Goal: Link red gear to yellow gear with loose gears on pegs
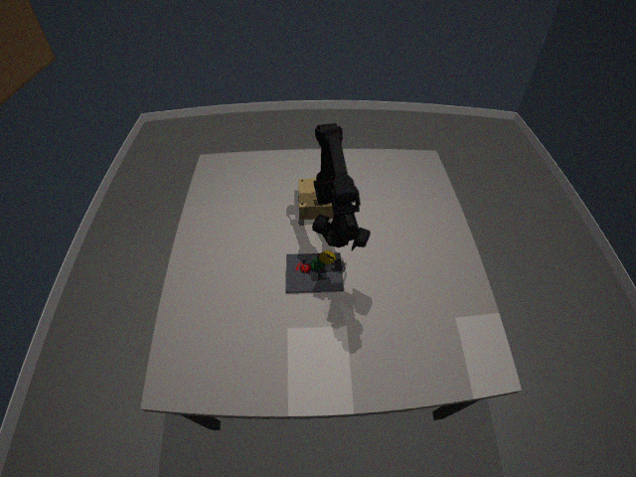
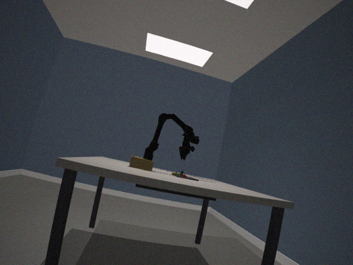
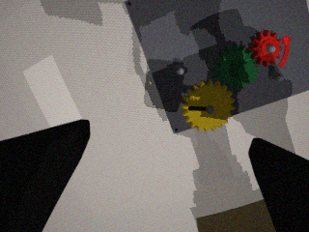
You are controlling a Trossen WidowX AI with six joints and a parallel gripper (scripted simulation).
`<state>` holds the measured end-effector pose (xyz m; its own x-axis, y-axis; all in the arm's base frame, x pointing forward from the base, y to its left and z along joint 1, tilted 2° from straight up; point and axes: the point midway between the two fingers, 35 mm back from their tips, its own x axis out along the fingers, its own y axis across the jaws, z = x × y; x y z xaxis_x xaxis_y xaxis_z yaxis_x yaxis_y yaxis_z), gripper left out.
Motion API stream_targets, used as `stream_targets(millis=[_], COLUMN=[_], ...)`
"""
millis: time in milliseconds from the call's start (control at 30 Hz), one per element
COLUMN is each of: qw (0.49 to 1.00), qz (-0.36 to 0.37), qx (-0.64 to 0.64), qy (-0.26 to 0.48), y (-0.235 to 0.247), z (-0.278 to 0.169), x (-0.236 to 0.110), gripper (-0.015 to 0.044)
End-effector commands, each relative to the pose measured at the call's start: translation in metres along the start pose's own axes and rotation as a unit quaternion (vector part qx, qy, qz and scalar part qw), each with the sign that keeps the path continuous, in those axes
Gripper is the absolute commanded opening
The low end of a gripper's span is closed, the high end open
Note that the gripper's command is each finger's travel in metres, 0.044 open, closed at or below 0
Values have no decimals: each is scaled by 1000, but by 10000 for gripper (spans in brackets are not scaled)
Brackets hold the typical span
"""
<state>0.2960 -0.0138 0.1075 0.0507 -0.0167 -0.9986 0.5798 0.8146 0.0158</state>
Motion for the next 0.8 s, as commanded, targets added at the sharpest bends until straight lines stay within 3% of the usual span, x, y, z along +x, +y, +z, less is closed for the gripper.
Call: stream_targets(millis=[0,400,767], qw=[1000,1000,1000], qz=[1,5,5], qx=[-2,-2,-2], qy=[1,6,6], y=[48,144,145], z=[-32,-172,-174], x=[-8,-34,-34], gripper=[440,440,440])
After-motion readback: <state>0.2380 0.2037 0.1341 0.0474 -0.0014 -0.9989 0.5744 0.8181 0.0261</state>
